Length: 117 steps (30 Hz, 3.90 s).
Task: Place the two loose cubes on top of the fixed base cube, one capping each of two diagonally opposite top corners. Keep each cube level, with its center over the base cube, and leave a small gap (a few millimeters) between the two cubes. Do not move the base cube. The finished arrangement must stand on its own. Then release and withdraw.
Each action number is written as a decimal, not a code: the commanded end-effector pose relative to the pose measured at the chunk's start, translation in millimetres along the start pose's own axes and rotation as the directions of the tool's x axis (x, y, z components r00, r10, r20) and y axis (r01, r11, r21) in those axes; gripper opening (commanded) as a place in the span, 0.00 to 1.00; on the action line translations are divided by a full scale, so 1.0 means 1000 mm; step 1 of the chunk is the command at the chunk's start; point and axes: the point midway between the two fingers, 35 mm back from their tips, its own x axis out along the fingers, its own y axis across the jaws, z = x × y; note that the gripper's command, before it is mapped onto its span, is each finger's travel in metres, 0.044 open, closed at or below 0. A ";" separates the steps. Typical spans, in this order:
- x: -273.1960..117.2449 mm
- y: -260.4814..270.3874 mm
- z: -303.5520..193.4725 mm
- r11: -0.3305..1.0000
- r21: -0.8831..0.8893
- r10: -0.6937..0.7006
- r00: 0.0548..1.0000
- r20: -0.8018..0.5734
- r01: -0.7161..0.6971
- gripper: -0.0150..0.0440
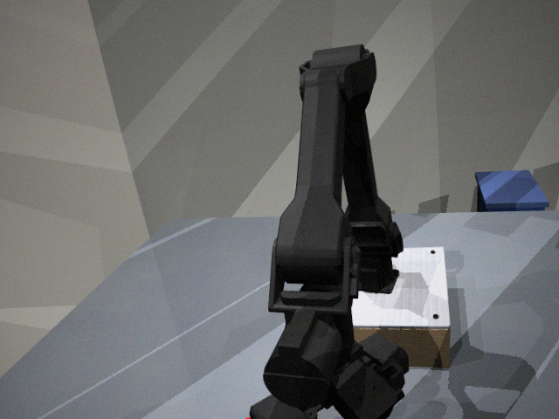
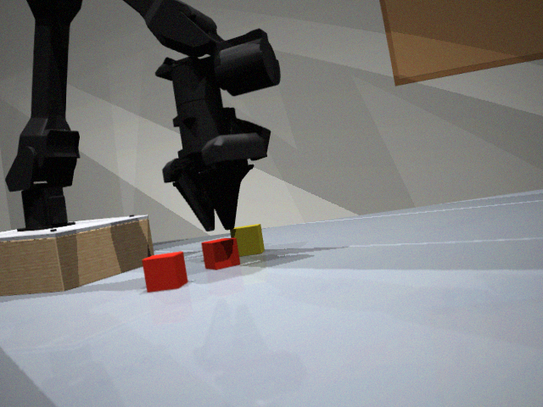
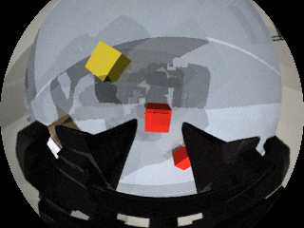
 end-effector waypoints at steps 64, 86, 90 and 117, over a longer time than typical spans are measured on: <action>-0.081 0.001 -0.001 1.000 -0.005 0.006 1.000 -0.010 -0.006 0.43; -0.062 0.032 0.052 0.997 -0.081 0.010 1.000 -0.005 -0.010 0.43; -0.059 0.040 0.062 0.995 -0.096 0.011 1.000 -0.004 -0.011 0.43; -0.043 0.079 0.100 0.988 -0.153 0.014 1.000 0.000 -0.014 0.43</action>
